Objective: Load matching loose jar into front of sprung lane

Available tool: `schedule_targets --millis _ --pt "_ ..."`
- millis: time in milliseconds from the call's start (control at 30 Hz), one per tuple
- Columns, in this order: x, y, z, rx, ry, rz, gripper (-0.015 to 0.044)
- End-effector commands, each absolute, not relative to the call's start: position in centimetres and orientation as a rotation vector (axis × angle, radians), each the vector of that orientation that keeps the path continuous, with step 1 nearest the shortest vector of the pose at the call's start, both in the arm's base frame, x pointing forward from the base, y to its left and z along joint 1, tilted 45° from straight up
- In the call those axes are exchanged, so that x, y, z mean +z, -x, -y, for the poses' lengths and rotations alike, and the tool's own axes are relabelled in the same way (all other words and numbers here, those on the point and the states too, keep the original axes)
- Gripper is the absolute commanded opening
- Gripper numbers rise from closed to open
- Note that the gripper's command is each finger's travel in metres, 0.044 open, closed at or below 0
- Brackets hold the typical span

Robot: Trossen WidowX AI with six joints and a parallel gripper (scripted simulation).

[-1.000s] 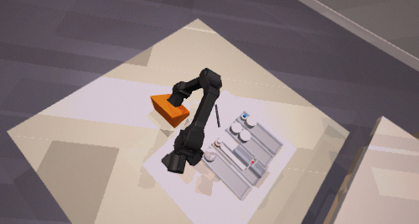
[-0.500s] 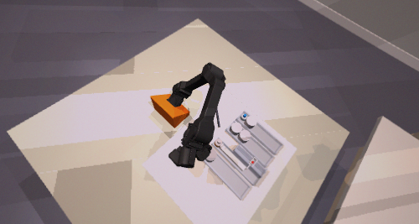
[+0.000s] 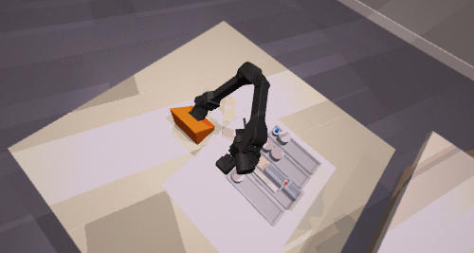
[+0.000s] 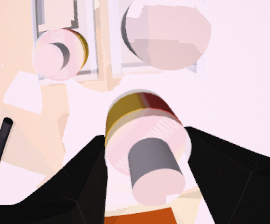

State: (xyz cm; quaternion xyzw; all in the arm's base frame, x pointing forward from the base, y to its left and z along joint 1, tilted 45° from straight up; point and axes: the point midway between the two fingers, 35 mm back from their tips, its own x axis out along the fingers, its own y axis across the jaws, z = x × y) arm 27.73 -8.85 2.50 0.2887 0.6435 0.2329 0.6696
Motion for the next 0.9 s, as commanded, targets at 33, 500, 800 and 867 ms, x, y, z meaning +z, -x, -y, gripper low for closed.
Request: schedule_targets --millis 33,500,800,867 --pt "3.7 -27.8 6.0 0.535 -0.665 -1.453 0.0" --pt "3.2 -27.9 2.4 0.545 -0.673 -1.452 0.0" --pt "2.9 -28.0 2.1 0.545 -0.674 -1.452 0.0" --pt "2.9 -28.1 2.1 0.545 -0.674 -1.452 0.0"
